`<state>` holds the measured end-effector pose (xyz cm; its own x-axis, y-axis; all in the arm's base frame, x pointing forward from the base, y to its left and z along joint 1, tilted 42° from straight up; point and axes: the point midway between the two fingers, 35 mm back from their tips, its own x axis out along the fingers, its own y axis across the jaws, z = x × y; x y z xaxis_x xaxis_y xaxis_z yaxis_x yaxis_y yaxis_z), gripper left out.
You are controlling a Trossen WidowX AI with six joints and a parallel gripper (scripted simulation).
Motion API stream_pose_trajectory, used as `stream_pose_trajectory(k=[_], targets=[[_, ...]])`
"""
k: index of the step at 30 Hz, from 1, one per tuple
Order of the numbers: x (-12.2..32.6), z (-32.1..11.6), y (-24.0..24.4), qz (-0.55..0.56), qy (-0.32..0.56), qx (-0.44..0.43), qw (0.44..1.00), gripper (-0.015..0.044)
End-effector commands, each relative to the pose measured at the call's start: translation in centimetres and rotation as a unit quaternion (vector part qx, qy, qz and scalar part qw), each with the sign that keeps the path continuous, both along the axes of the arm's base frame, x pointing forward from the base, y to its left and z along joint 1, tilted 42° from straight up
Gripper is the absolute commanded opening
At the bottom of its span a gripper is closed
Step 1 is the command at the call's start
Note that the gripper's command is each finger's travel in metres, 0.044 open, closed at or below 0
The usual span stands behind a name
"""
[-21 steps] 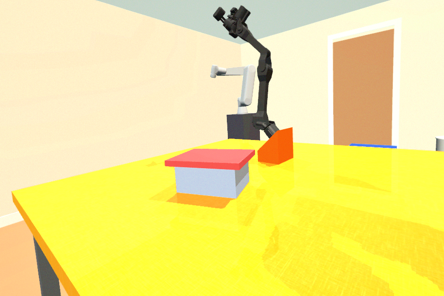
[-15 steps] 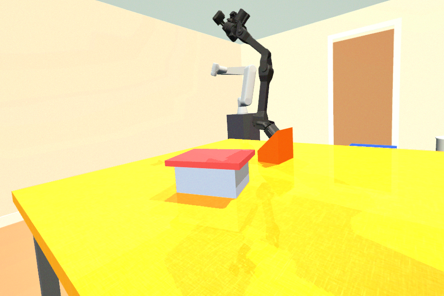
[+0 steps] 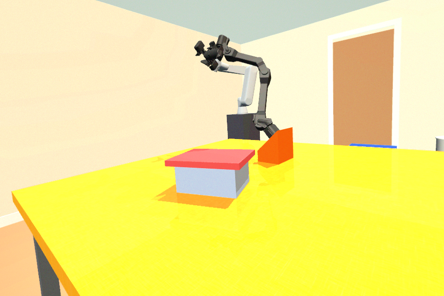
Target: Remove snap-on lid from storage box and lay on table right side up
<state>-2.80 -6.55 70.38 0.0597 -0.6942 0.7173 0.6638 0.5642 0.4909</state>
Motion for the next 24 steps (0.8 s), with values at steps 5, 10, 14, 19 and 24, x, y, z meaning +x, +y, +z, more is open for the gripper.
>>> stream_pose_trajectory(k=[5, 10, 14, 19, 24], targets=[[8.8, -4.8, -6.1, 0.121, 0.050, 0.093, 0.987, 0.0235], [14.8, -9.0, -7.9, 0.196, 0.088, 0.150, 0.965, 0.0235], [19.5, -12.7, -8.2, 0.250, 0.121, 0.193, 0.941, 0.0235], [25.8, -19.0, -6.9, 0.321, 0.175, 0.254, 0.896, 0.0235], [29.6, -23.9, -5.0, 0.362, 0.217, 0.293, 0.858, 0.0235]])
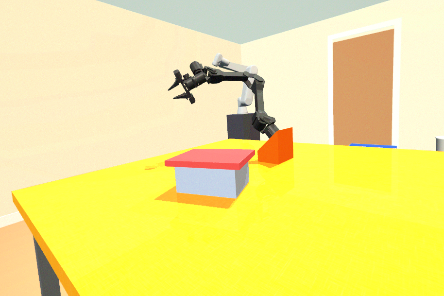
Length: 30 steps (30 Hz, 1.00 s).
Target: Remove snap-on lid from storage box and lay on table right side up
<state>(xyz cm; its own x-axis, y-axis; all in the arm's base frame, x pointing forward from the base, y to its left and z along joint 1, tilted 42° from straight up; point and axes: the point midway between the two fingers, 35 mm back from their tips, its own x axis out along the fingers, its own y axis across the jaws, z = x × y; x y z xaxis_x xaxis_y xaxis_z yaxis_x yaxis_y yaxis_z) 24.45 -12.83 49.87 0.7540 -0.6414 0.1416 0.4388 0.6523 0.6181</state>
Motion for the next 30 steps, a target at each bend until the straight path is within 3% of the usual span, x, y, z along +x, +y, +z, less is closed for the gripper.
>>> stream_pose_trajectory(k=[1, 5, 8, 14, 18, 25, 30], targets=[[3.2, -4.8, 2.0, 0.048, 0.045, 0.038, 0.997, 0.0235], [6.1, -10.7, 5.2, 0.102, 0.103, 0.074, 0.987, 0.0235], [6.9, -12.8, 6.5, 0.120, 0.125, 0.085, 0.981, 0.0235], [8.1, -21.6, 12.0, 0.184, 0.217, 0.121, 0.951, 0.0235], [7.7, -25.2, 14.2, 0.207, 0.257, 0.130, 0.935, 0.0235], [4.1, -35.4, 19.6, 0.255, 0.374, 0.138, 0.881, 0.0235], [3.0, -37.3, 20.4, 0.261, 0.397, 0.136, 0.869, 0.0235]])
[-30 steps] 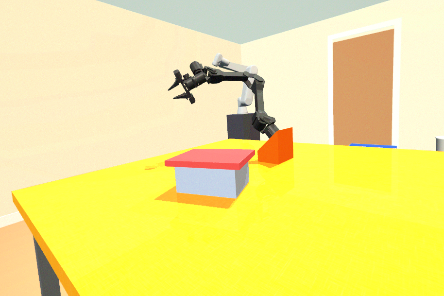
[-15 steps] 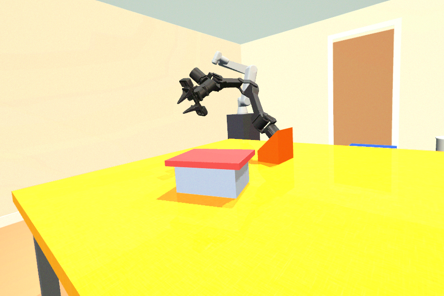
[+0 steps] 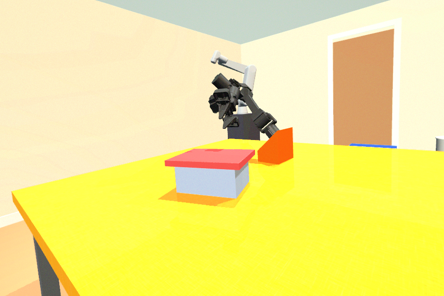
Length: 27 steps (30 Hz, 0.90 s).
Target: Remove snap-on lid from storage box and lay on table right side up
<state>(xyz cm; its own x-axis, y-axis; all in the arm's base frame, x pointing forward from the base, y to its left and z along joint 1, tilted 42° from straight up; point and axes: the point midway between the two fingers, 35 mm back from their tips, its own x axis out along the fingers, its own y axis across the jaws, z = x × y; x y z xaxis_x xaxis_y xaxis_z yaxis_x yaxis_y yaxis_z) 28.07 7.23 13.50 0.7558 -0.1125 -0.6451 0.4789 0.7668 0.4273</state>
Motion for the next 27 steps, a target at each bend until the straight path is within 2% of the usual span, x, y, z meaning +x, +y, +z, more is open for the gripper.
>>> stream_pose_trajectory(k=[1, 8, 13, 27], targets=[[-0.6, -0.9, 0.3, 0.001, 0.010, 0.000, 1.000, 0.0235], [-0.5, -1.1, 0.2, 0.001, 0.010, 0.000, 1.000, 0.0235], [0.0, -4.7, -3.1, 0.001, 0.009, -0.001, 1.000, 0.0235], [1.1, -5.6, -3.3, 0.001, 0.009, -0.001, 1.000, 0.0235]])
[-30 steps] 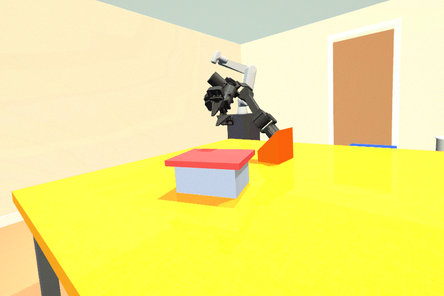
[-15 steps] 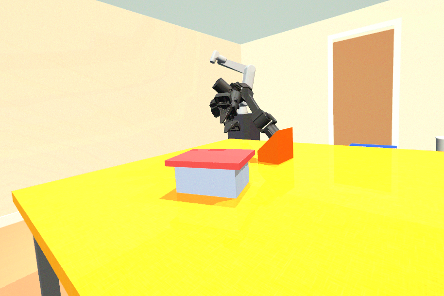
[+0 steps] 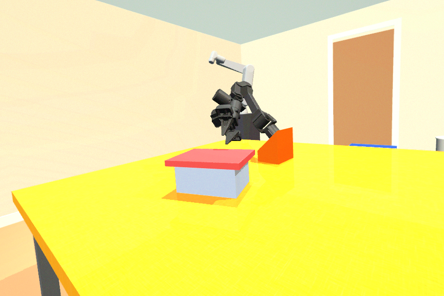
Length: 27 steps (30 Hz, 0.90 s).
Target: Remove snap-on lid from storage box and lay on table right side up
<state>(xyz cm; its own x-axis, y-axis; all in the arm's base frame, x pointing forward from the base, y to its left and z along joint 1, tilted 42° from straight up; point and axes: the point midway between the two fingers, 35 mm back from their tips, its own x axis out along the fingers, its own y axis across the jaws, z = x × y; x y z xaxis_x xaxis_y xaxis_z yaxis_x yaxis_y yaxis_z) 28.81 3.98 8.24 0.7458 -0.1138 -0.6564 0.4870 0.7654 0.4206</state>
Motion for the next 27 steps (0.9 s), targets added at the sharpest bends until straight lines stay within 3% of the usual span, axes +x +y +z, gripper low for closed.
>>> stream_pose_trajectory(k=[1, 27], targets=[[0.5, -0.4, 0.0, 0.002, 0.001, -0.001, 1.000, 0.0235], [3.6, -3.2, -0.5, 0.003, 0.001, -0.002, 1.000, 0.0235]])
